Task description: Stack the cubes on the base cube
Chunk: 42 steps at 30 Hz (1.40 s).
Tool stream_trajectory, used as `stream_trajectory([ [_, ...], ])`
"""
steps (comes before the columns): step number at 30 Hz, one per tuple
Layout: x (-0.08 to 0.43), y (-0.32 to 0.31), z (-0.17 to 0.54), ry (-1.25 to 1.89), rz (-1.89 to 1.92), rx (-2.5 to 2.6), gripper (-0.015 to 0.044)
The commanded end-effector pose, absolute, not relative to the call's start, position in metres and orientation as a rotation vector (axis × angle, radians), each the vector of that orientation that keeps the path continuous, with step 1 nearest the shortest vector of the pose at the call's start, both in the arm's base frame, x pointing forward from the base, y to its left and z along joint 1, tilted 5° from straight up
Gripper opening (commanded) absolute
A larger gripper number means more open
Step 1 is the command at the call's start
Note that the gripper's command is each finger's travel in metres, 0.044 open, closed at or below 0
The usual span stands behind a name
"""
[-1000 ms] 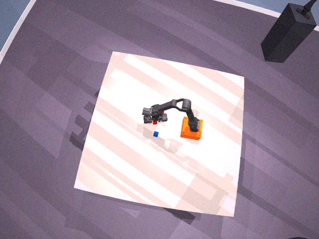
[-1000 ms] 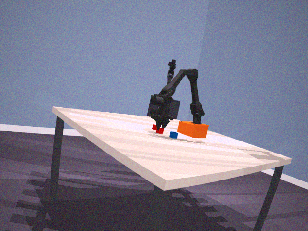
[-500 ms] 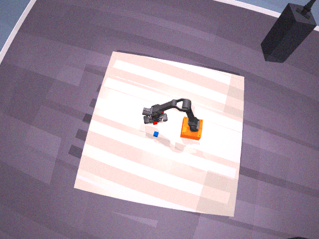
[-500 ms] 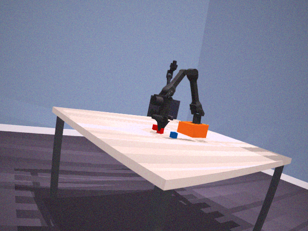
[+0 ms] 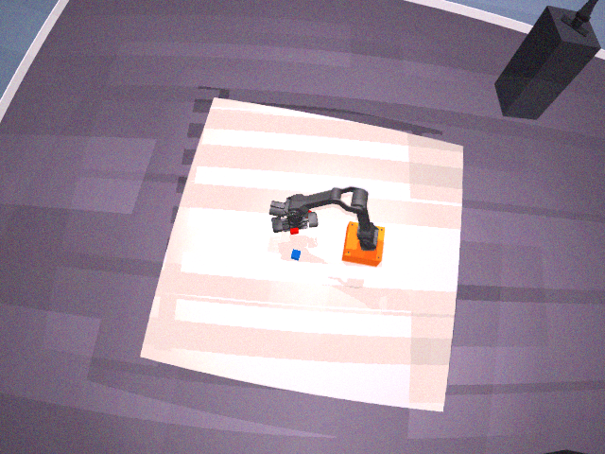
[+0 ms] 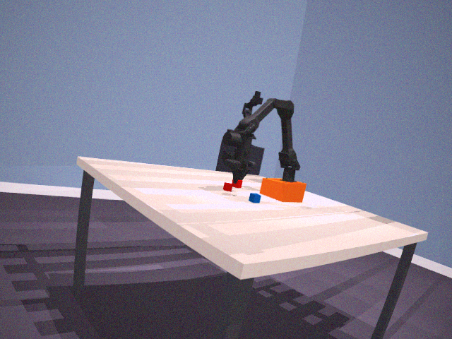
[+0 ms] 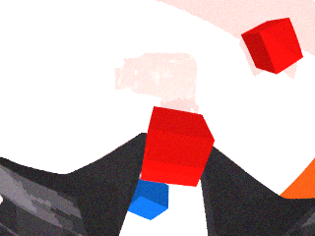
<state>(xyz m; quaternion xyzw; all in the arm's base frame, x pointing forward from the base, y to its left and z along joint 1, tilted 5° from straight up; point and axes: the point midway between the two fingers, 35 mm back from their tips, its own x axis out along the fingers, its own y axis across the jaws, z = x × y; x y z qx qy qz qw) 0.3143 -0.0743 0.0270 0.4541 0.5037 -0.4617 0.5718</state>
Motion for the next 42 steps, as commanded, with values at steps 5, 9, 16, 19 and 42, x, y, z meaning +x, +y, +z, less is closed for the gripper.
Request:
stream_trajectory([
  [5,0.316,-0.072,0.058,1.167,-1.082,1.074,0.0105],
  [9,0.314,-0.071,0.070,1.165,-1.088,1.076,0.0105],
  [16,0.309,-0.070,0.091,1.159,-1.107,1.080,0.0105],
  [19,0.308,-0.070,0.096,1.158,-1.112,1.081,0.0105],
  [42,0.315,-0.020,0.067,1.247,-0.966,0.926,0.0105],
])
